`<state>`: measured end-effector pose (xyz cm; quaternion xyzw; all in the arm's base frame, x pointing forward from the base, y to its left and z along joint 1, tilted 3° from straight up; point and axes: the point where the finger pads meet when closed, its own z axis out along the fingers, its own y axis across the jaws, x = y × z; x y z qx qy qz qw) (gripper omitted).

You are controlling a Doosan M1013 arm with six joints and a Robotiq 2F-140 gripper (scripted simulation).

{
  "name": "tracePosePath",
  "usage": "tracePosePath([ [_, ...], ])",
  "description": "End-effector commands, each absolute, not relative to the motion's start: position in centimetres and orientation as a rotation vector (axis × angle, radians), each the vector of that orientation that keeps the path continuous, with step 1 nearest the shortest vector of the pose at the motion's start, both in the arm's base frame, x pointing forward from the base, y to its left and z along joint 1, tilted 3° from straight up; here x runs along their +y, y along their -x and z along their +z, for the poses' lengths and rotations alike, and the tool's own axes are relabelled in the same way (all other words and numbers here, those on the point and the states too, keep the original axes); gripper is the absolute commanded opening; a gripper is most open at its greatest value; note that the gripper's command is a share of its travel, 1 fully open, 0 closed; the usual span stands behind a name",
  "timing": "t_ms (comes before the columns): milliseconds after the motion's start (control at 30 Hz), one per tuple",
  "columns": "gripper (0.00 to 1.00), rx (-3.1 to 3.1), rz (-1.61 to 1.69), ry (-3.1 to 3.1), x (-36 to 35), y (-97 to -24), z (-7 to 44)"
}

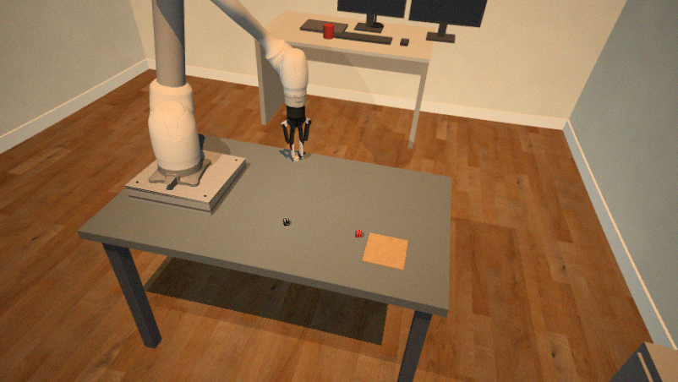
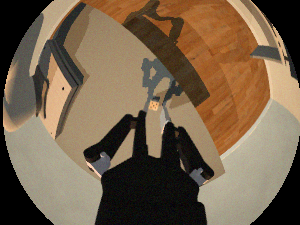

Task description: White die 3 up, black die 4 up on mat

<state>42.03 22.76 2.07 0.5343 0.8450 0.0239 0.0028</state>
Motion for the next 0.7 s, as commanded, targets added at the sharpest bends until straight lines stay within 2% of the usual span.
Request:
tracePosePath([
  [0, 0.29, 2.654, 0.074, -1.680, 22.72, -41.72, 1.82],
  [667, 0.29, 2.654, 0.074, -1.680, 22.67, -41.39, 1.81],
])
